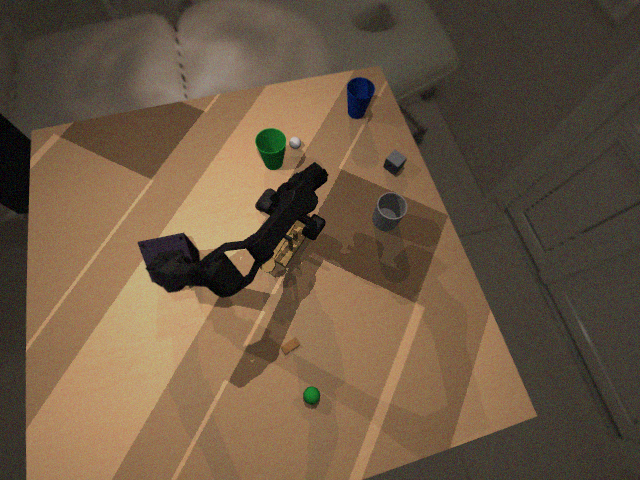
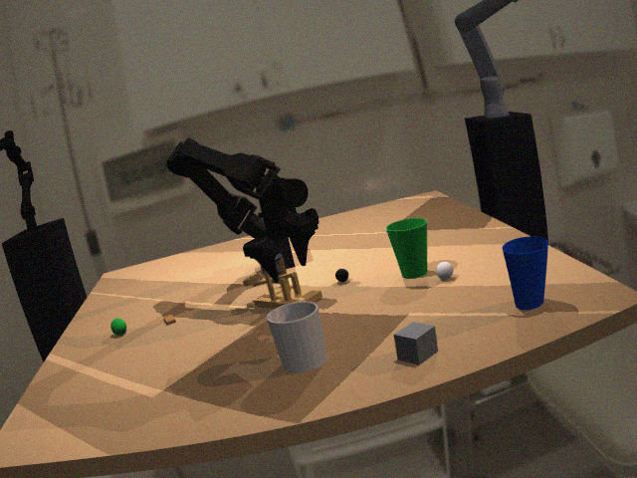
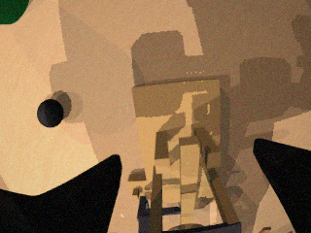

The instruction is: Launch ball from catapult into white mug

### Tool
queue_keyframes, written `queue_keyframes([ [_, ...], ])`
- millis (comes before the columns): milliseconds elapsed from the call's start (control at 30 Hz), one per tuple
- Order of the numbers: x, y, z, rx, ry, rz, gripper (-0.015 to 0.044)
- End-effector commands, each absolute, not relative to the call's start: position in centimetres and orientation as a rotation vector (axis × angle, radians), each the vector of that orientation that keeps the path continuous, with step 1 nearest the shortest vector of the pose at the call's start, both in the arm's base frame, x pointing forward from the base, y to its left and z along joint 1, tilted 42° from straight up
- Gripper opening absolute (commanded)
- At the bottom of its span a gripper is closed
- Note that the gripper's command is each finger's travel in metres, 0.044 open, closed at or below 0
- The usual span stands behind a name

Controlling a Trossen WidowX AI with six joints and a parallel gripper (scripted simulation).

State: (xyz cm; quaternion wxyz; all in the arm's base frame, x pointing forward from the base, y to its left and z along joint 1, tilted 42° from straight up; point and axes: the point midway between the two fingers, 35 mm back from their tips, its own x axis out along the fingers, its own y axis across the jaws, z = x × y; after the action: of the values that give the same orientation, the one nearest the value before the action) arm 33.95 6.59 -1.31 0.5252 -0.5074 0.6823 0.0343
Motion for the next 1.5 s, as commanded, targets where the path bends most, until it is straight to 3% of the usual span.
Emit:
queue_keyframes([
  [0, 33.9, 6.0, -1.8, -1.224, 1.636, 0.082, 0.0440],
  [800, 34.0, 3.6, -4.5, -1.226, 1.637, 0.080, 0.0440],
  [1167, 34.1, 3.8, -4.3, -1.215, 1.635, 0.079, 0.0151],
  [1367, 34.1, 3.8, -4.3, -1.215, 1.635, 0.079, 0.0111],
  [1467, 34.0, 5.5, -2.5, -1.214, 1.635, 0.082, 0.0032],
])
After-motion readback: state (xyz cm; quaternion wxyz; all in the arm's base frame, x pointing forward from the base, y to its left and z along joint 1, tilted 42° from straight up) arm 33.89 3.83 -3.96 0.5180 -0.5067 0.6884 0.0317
